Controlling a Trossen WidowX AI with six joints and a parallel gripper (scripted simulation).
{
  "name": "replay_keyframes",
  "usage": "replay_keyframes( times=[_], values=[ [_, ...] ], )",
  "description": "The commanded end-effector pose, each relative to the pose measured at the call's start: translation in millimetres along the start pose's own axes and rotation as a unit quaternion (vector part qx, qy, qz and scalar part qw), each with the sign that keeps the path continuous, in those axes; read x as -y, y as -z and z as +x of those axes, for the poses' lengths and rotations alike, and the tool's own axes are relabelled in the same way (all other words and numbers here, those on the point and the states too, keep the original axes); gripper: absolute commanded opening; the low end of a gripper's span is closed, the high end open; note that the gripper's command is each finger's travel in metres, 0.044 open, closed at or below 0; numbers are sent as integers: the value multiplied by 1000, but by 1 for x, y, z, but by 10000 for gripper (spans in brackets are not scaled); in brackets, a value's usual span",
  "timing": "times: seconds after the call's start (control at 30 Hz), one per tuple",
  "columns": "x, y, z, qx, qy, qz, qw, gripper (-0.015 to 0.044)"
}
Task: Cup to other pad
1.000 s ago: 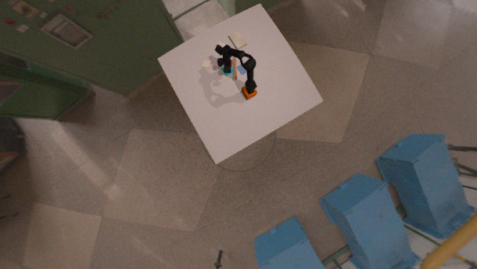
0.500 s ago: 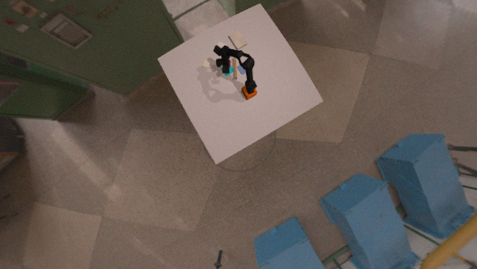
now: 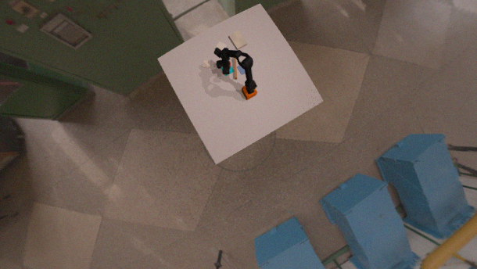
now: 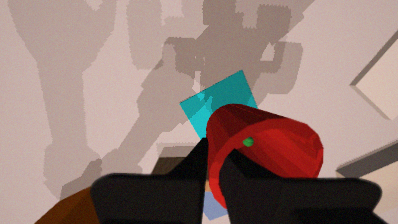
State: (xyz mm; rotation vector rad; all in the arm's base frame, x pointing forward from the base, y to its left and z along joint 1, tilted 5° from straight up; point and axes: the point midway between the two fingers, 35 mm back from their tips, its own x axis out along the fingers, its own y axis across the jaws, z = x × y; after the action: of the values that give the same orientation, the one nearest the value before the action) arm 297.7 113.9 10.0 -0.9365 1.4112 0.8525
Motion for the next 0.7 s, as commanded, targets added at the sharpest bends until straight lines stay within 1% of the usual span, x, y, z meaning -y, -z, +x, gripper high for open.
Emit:
replay_keyframes(
  times=[0.0,0.47,0.67],
  values=[
    [-2,1,10,-1,-4,-1,1000,0],
    [-4,1,36,-1,-4,-1,1000,0],
    [-2,1,35,-2,-2,1,1000,0]
  ],
)
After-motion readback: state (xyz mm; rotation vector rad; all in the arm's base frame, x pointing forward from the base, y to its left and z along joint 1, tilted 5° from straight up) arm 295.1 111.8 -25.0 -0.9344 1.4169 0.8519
